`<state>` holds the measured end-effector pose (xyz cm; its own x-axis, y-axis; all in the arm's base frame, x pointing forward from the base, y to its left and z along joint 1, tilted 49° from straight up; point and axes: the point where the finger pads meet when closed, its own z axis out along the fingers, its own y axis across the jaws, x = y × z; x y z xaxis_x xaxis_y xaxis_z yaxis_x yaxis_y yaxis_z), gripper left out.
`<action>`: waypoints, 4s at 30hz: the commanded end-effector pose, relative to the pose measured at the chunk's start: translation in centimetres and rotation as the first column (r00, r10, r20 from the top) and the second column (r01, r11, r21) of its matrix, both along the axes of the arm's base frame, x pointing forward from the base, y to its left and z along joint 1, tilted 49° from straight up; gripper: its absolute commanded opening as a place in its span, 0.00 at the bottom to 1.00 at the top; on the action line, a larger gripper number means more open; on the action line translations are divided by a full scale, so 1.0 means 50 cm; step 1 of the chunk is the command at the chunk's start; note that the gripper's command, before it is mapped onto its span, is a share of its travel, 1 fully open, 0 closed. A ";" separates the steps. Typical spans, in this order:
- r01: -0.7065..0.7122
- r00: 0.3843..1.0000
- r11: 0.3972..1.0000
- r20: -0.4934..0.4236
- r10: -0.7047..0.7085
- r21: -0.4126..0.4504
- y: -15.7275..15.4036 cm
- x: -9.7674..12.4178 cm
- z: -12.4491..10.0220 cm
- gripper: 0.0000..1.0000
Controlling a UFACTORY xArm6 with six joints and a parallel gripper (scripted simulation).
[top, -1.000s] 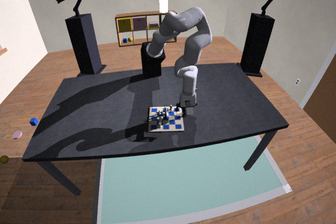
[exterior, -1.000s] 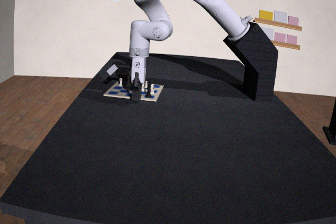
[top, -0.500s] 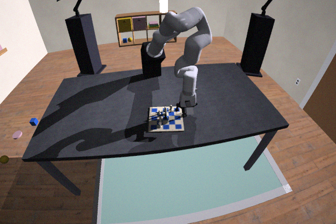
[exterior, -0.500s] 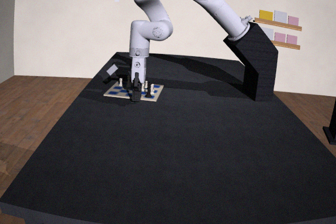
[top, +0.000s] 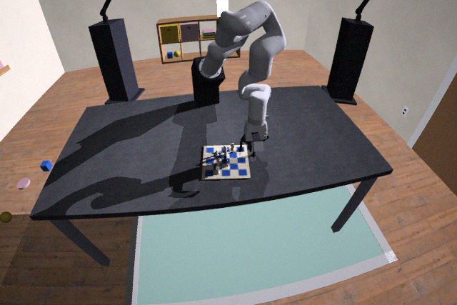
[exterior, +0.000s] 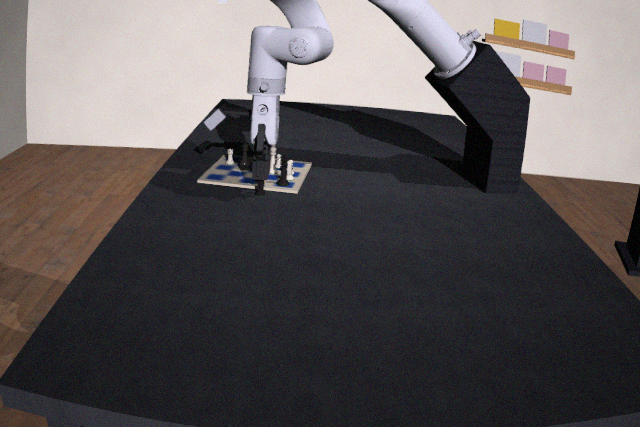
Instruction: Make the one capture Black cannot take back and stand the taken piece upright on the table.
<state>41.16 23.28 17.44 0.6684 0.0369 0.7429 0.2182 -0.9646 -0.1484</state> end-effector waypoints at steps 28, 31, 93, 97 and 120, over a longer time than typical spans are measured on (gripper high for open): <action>0.005 1.000 1.000 -0.002 -0.005 -0.006 -0.032 -0.090 0.085 1.00; 0.005 1.000 1.000 -0.002 -0.005 -0.006 -0.032 -0.090 0.085 1.00; 0.631 0.776 0.583 -0.423 -0.468 0.512 -0.389 0.037 0.127 0.42; 0.631 0.776 0.583 -0.423 -0.468 0.512 -0.389 0.037 0.127 0.42; 0.631 0.776 0.583 -0.423 -0.468 0.512 -0.388 0.039 0.125 0.42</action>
